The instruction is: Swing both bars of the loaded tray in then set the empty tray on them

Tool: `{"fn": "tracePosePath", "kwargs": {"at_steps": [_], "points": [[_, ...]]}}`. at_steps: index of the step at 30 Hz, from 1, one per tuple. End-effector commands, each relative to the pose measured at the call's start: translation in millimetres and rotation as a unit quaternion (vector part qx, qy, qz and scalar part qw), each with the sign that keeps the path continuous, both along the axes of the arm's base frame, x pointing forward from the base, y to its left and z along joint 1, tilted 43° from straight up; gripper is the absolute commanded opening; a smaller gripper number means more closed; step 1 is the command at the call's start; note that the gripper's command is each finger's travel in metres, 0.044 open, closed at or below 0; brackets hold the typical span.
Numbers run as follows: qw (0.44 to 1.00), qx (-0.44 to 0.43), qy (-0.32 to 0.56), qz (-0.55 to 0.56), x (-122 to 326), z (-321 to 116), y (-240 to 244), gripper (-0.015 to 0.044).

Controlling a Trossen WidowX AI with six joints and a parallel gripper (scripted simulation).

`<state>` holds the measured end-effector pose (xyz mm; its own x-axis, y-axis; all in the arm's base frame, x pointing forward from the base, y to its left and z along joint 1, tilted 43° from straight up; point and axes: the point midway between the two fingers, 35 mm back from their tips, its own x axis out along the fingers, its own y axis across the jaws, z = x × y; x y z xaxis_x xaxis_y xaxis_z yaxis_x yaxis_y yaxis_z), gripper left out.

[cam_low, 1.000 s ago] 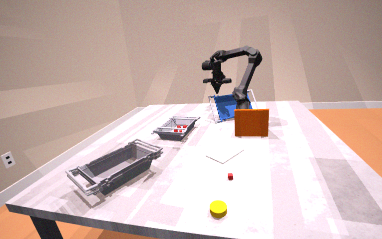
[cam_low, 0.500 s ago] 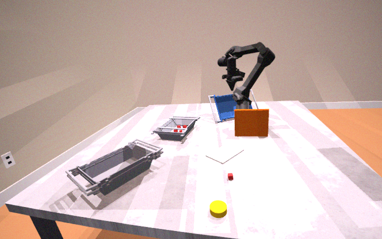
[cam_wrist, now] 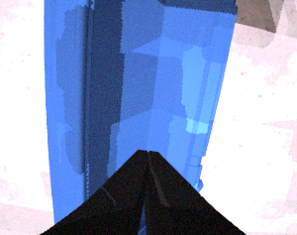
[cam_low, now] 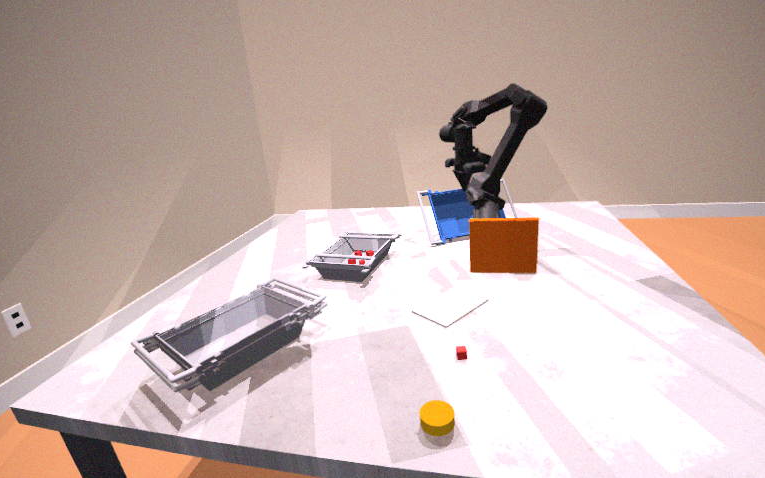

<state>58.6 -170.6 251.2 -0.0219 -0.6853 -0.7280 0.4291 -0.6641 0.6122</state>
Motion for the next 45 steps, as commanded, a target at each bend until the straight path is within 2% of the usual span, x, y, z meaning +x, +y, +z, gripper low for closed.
{"fn": "tracePosePath", "kwargs": {"at_steps": [1,9,34,42,45], "points": [[1.000,-0.004,-0.002,0.001,-2,-7,-7,0.0000],[1.000,-0.007,-0.001,0.002,-2,-9,-14,0.0000],[1.000,-0.009,-0.002,0.002,18,23,-46,0.0000],[1.000,-0.007,-0.003,0.002,15,53,-9,0.0000],[1.000,-0.004,-0.002,0.004,18,46,-16,0.0000]]}}
